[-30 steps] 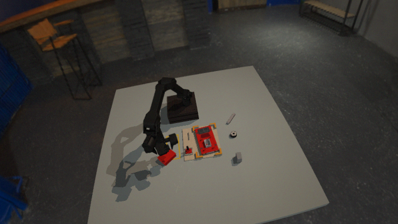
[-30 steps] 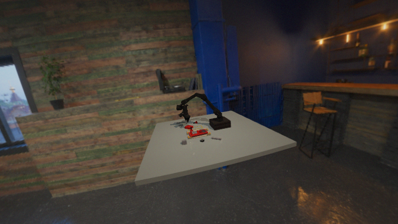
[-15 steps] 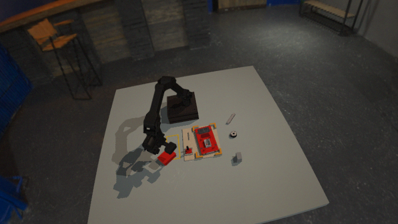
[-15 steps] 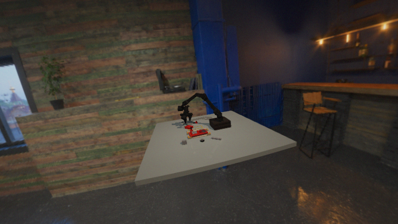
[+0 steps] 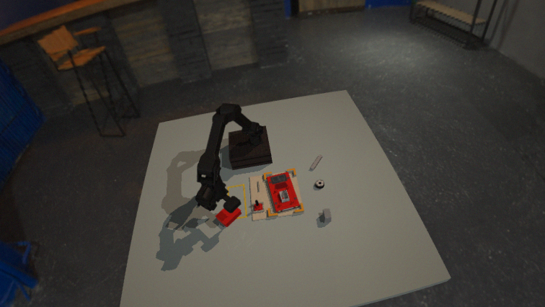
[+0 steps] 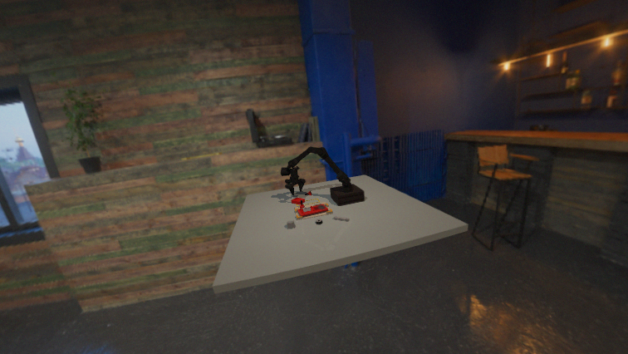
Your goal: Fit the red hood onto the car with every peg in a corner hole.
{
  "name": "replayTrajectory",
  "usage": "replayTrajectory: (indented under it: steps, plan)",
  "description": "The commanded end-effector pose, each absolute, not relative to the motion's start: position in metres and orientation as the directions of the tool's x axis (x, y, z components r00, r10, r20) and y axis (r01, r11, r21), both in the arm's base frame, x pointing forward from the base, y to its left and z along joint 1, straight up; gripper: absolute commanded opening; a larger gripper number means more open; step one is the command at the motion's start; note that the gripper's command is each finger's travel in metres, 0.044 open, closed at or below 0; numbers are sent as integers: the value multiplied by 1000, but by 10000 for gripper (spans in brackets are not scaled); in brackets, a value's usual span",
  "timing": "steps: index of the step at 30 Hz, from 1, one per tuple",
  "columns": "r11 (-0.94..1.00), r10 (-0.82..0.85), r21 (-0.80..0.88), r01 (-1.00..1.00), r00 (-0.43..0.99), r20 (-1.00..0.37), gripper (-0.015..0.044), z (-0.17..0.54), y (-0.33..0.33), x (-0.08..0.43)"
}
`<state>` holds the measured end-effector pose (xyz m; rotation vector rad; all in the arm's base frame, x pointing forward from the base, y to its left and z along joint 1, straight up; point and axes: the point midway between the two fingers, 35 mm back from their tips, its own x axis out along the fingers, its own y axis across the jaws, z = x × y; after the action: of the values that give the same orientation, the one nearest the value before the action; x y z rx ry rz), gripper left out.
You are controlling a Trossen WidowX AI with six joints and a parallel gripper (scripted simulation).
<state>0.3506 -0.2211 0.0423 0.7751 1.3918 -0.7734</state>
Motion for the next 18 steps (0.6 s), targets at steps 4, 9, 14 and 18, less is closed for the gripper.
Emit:
replayTrajectory:
  steps: [4, 9, 14, 18]
  plan:
    - [537, -19, 14, 843, 29, -999, 440, 38, -222, 351]
    - [537, -19, 14, 843, 29, -999, 440, 35, -222, 351]
    - [537, -19, 14, 843, 29, -999, 440, 32, -222, 351]
    - [537, -19, 14, 843, 29, -999, 440, 30, -223, 351]
